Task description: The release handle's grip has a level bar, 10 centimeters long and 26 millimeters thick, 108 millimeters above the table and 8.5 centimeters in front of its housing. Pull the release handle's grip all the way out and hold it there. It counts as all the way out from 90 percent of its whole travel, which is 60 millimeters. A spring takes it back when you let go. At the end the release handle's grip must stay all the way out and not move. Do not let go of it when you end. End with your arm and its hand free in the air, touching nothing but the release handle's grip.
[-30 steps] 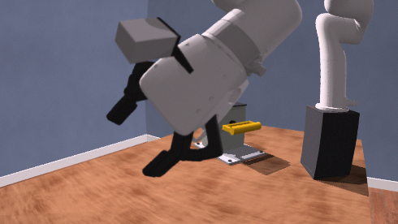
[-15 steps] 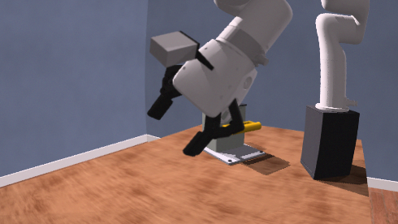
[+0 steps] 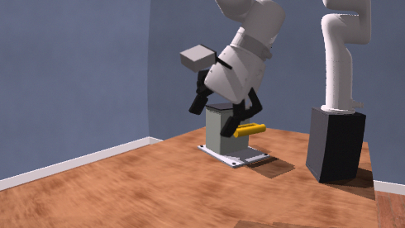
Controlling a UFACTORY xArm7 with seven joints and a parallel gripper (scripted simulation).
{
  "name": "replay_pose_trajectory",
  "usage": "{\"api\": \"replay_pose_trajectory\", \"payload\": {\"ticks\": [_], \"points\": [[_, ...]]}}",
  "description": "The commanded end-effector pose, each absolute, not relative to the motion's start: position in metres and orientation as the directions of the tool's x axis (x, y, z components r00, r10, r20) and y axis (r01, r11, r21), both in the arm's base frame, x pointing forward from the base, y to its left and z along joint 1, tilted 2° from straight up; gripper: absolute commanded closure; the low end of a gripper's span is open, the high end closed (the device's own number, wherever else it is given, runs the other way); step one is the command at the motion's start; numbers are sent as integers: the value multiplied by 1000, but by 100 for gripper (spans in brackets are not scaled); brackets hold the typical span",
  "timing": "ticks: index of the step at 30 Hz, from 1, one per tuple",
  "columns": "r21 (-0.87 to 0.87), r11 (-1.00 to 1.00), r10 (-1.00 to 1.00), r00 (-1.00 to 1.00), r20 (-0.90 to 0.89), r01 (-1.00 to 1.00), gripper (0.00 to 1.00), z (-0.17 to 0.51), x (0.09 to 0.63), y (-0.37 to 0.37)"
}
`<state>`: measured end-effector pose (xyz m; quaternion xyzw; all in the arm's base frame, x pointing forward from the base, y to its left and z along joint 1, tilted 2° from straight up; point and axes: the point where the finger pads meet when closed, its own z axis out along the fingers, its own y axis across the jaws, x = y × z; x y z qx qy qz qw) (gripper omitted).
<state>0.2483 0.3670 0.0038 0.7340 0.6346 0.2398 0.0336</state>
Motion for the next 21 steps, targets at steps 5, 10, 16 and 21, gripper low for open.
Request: {"api": "replay_pose_trajectory", "payload": {"ticks": [5, 10, 16, 21], "points": [[278, -231, 949, 153, 275, 932, 0, 7, 261, 299], [256, -246, 950, 181, 255, 935, 0, 6, 265, 277], [218, -274, 949, 227, 217, 937, 0, 5, 273, 237], [200, -287, 948, 248, 201, 937, 0, 4, 275, 220]]}}
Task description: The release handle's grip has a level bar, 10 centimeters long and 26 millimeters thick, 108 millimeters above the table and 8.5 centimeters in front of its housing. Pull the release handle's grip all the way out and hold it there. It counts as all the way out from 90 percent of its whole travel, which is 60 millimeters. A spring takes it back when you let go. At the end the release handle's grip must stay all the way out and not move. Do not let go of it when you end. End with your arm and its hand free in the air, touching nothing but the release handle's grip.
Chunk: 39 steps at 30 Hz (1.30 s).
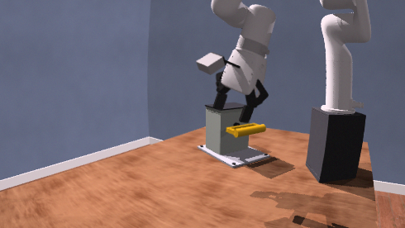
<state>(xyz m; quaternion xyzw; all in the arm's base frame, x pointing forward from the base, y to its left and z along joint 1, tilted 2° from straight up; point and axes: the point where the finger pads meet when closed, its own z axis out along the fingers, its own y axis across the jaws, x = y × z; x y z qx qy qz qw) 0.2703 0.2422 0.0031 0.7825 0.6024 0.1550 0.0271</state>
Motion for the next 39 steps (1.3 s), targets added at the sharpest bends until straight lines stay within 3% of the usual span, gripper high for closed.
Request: {"api": "replay_pose_trajectory", "payload": {"ticks": [1, 39], "points": [[200, -287, 948, 248, 201, 937, 0, 4, 275, 220], [27, -439, 898, 440, -14, 898, 0, -6, 312, 25]]}}
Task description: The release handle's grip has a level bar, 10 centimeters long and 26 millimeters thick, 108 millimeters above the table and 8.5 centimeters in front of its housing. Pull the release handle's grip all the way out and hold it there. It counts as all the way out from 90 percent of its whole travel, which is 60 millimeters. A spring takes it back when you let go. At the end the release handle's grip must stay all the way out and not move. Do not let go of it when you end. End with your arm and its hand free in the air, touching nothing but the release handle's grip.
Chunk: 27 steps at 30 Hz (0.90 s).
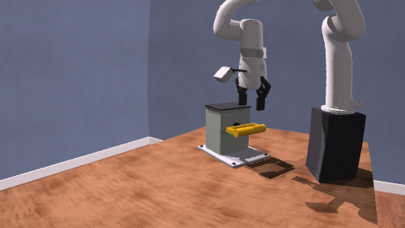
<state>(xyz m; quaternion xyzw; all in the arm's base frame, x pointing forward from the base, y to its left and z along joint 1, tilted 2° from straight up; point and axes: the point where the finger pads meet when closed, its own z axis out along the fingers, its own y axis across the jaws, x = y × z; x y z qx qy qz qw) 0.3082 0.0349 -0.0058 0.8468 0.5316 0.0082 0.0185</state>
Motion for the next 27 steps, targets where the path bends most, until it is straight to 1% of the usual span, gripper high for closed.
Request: {"api": "replay_pose_trajectory", "payload": {"ticks": [1, 10, 11, 27], "points": [[26, -440, 897, 441, -16, 897, 0, -6, 312, 24], [25, -441, 897, 441, -16, 897, 0, -6, 312, 23], [25, -441, 897, 441, -16, 897, 100, -6, 312, 23], [25, -441, 897, 441, -16, 897, 100, -6, 312, 23]]}}
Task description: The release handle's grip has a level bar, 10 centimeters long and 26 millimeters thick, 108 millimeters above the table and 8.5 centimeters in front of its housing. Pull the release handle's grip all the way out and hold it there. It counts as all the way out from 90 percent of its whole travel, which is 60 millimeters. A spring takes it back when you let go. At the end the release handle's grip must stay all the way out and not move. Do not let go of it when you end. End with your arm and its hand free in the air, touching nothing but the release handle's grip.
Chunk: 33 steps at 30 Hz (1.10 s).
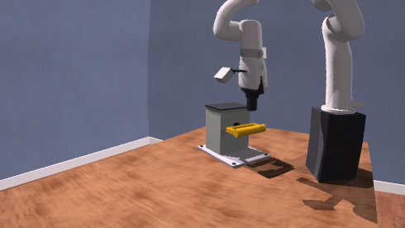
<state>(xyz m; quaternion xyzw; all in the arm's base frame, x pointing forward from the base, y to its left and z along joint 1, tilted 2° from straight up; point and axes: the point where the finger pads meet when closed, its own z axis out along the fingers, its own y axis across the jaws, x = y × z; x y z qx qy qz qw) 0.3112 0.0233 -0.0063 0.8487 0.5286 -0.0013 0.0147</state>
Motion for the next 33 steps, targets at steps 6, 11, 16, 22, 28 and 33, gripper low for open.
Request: {"api": "replay_pose_trajectory", "payload": {"ticks": [6, 11, 16, 22, 28, 33], "points": [[25, -441, 897, 441, -16, 897, 100, -6, 312, 23], [25, -441, 897, 441, -16, 897, 100, -6, 312, 23], [25, -441, 897, 441, -16, 897, 100, -6, 312, 23], [25, -441, 897, 441, -16, 897, 100, -6, 312, 23], [25, -441, 897, 441, -16, 897, 100, -6, 312, 23], [25, -441, 897, 441, -16, 897, 45, -6, 312, 23]]}}
